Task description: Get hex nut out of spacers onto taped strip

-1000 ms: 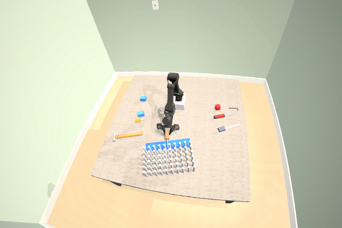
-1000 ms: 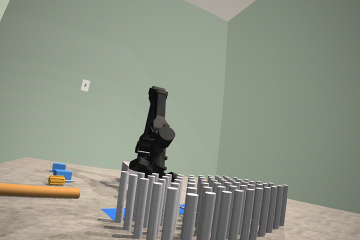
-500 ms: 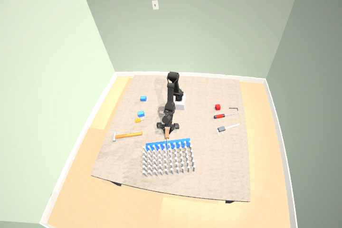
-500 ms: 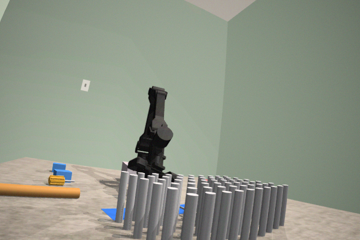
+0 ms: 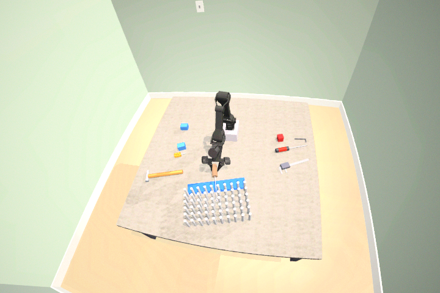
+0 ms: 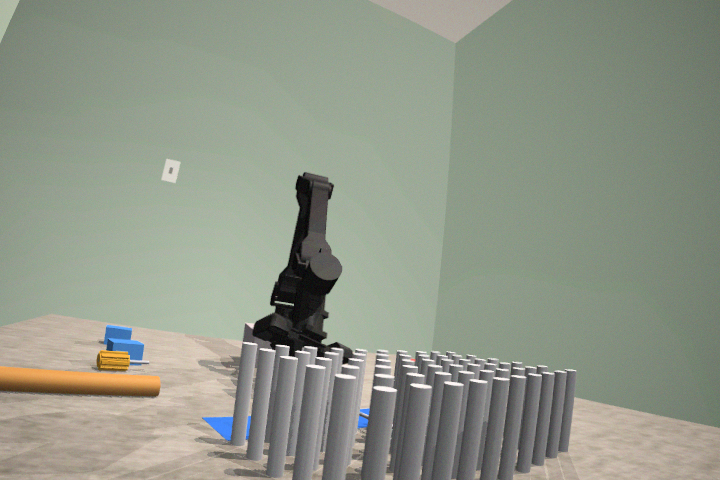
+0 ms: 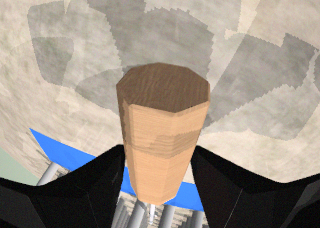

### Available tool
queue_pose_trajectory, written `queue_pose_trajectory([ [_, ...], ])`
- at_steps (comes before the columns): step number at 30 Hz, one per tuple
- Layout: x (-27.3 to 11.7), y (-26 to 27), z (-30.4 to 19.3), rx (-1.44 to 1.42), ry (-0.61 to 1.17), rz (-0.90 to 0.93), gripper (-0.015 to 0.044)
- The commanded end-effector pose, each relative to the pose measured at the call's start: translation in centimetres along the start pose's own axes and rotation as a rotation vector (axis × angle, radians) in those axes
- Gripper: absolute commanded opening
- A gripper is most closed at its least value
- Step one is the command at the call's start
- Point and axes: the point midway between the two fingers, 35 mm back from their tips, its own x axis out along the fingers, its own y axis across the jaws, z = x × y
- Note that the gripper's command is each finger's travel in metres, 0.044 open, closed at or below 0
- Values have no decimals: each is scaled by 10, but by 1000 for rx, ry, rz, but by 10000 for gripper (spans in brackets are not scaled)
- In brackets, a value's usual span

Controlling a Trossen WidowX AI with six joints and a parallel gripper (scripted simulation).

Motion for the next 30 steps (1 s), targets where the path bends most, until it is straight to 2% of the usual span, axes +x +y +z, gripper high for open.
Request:
queue_pose_trajectory([
  [1, -1, -1, 4, -4, -1, -4, 0],
  [30, -9, -1, 21, -5, -2, -4, 0],
])
